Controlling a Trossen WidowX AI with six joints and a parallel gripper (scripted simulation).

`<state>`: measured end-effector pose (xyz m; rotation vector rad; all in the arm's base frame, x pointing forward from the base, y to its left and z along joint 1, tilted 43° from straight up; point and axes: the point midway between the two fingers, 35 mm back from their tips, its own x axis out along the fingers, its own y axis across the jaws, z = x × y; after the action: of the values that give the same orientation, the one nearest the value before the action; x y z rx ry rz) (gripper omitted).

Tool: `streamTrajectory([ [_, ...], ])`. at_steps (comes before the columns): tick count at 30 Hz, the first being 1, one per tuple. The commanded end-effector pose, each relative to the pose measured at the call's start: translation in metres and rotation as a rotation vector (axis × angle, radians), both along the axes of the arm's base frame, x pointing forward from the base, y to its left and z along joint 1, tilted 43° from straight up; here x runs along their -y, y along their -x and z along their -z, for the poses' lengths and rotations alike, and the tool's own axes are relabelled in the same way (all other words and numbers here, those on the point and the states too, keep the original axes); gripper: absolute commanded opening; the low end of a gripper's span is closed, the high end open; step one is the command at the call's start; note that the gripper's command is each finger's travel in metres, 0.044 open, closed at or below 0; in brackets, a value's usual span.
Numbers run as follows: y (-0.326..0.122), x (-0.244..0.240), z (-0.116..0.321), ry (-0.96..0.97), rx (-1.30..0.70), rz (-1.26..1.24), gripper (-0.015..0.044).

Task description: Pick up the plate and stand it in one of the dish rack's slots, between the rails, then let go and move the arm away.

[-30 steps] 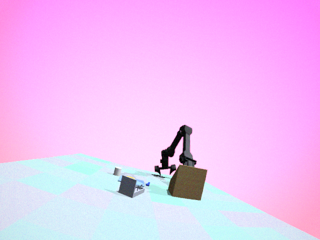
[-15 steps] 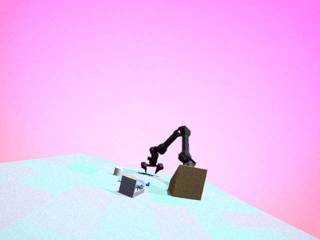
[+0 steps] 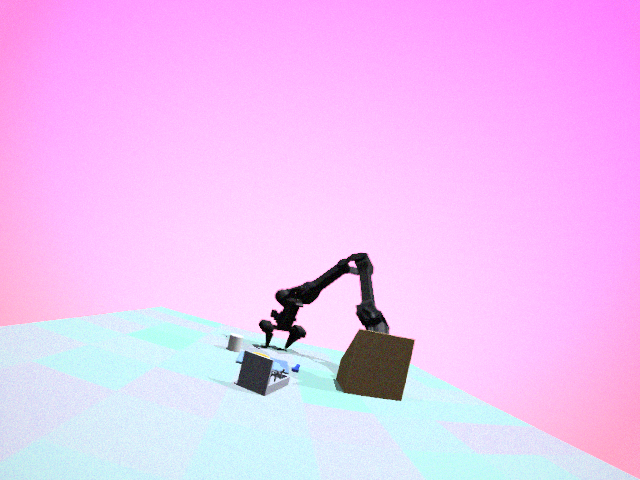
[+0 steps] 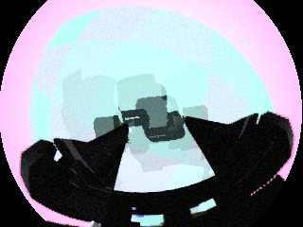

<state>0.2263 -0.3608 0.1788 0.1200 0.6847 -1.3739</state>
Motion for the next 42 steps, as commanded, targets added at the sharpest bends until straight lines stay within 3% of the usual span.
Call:
streamTrajectory([
  [1,-0.026,-0.027,0.029,-0.081,-0.109,-0.101,0.0400],
  [17,-0.078,-0.138,0.102,-0.248,-0.498,-0.397,0.0400],
  [30,-0.086,-0.232,0.141,-0.268,-0.880,-0.611,0.0400],
  [42,-0.085,-0.231,0.148,-0.266,-0.901,-0.621,0.0400],
])
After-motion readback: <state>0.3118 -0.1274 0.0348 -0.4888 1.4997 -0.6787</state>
